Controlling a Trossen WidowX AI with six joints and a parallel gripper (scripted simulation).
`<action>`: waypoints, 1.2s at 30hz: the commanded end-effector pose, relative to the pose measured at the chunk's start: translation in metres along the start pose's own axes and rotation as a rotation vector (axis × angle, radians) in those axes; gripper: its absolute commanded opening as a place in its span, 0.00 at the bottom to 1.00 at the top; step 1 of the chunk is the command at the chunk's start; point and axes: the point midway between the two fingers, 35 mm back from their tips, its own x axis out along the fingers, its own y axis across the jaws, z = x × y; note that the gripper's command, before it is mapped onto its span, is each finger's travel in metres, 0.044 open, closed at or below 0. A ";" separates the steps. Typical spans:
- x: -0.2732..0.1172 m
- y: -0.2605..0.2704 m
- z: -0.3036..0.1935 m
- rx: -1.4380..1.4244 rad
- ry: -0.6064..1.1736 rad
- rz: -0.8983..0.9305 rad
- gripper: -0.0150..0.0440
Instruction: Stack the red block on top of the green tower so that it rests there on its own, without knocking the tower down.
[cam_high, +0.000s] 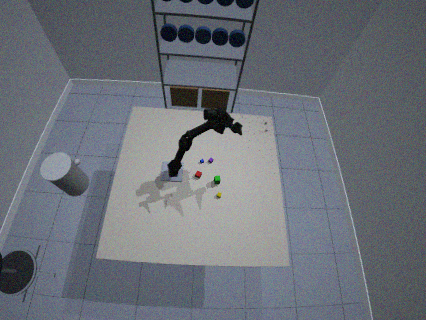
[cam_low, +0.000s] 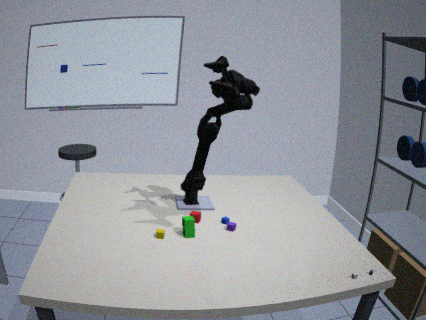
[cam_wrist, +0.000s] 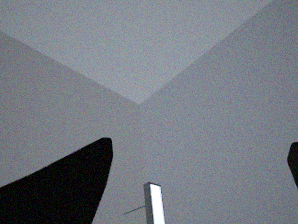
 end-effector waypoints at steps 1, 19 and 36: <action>0.000 0.000 0.000 -0.011 0.004 0.001 0.98; 0.020 -0.109 0.006 -1.130 0.450 -0.066 1.00; -0.034 -0.237 0.179 -1.911 1.026 -0.630 1.00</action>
